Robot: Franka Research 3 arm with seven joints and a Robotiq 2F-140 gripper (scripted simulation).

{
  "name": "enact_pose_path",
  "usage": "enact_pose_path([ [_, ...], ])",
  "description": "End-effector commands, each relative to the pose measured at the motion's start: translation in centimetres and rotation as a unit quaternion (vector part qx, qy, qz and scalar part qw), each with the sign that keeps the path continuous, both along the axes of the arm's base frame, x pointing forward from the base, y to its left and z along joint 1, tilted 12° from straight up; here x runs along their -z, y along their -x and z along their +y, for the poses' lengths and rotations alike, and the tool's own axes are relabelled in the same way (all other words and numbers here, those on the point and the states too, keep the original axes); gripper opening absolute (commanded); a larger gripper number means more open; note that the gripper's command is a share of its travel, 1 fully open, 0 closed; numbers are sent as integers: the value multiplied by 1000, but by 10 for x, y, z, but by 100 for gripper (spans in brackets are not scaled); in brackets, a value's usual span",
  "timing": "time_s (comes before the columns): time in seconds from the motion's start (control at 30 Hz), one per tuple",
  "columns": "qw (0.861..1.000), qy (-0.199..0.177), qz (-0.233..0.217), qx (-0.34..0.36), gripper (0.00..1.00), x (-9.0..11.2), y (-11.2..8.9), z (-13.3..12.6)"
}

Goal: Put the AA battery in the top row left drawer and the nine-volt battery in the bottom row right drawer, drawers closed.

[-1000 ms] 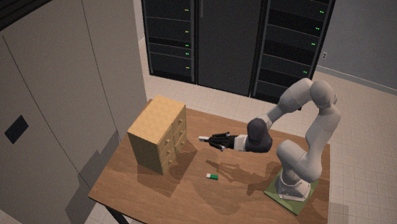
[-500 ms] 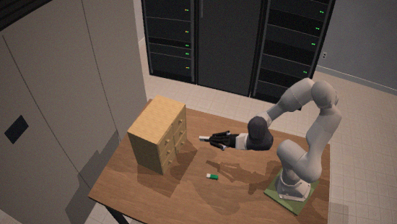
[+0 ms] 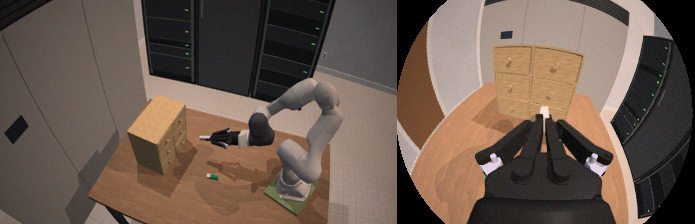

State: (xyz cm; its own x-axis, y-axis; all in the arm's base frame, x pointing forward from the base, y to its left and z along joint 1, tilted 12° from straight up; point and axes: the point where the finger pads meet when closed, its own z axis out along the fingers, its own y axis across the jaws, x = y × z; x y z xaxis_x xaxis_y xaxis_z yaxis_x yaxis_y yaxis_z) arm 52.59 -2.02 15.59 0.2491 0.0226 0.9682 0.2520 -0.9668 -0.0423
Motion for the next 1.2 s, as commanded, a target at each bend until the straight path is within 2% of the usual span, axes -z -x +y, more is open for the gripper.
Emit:
enact_pose_path([
  [0.0, 999, 17, 1, -27, 0, 2, 5, 2],
  [0.37, 994, 64, -14, -85, 0, -3, 10, 1],
  [0.63, 984, 107, -28, -139, 0, -7, 15, -1],
  [1.17, 965, 160, -46, -204, 0, -12, 21, -2],
])
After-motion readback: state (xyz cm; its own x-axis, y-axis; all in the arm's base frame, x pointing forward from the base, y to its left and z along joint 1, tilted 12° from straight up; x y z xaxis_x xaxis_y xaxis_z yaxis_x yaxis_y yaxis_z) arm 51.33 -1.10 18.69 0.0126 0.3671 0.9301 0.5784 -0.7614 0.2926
